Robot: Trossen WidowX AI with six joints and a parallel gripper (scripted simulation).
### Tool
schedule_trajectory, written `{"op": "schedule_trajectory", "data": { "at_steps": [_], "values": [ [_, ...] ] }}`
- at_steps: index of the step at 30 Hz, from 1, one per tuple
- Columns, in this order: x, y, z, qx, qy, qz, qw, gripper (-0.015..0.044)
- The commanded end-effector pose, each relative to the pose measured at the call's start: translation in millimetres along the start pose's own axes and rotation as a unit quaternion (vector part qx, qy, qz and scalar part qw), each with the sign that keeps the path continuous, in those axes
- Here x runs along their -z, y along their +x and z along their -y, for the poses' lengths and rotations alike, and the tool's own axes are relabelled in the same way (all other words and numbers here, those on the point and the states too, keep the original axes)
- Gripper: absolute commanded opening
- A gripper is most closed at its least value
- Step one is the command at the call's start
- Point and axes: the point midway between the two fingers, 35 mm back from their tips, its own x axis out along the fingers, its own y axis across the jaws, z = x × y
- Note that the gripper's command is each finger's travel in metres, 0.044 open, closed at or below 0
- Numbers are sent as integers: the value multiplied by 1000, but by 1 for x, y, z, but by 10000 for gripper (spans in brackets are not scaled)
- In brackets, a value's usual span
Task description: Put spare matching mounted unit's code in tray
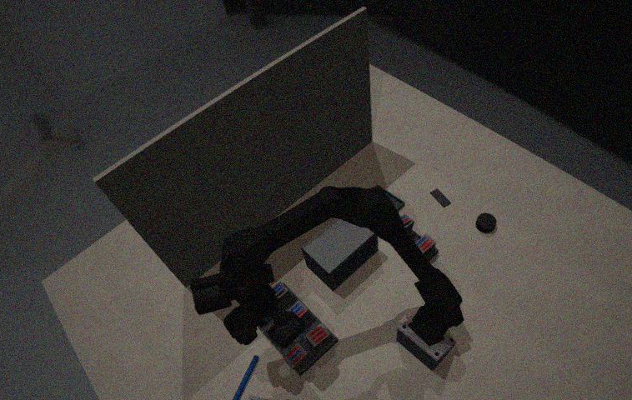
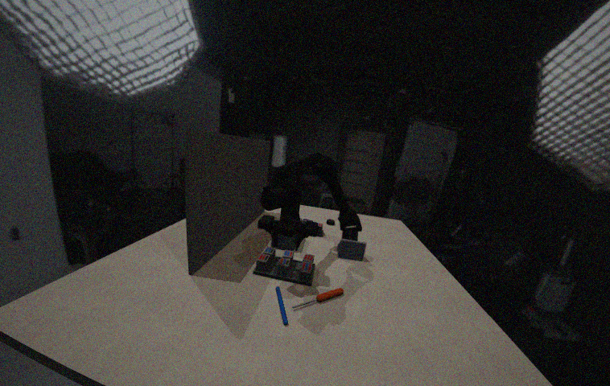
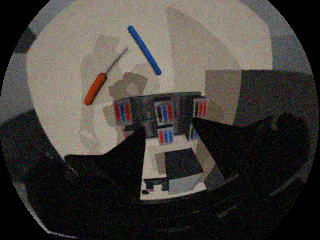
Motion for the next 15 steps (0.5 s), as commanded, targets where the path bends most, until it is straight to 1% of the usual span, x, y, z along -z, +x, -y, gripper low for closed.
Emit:
{"op": "schedule_trajectory", "data": {
  "at_steps": [1,7,15],
  "values": [
    [3,7,2,2,-1,1,1000,300],
    [3,9,2,2,-1,1,1000,300],
    [2,21,3,2,0,1,1000,300]
  ]
}}
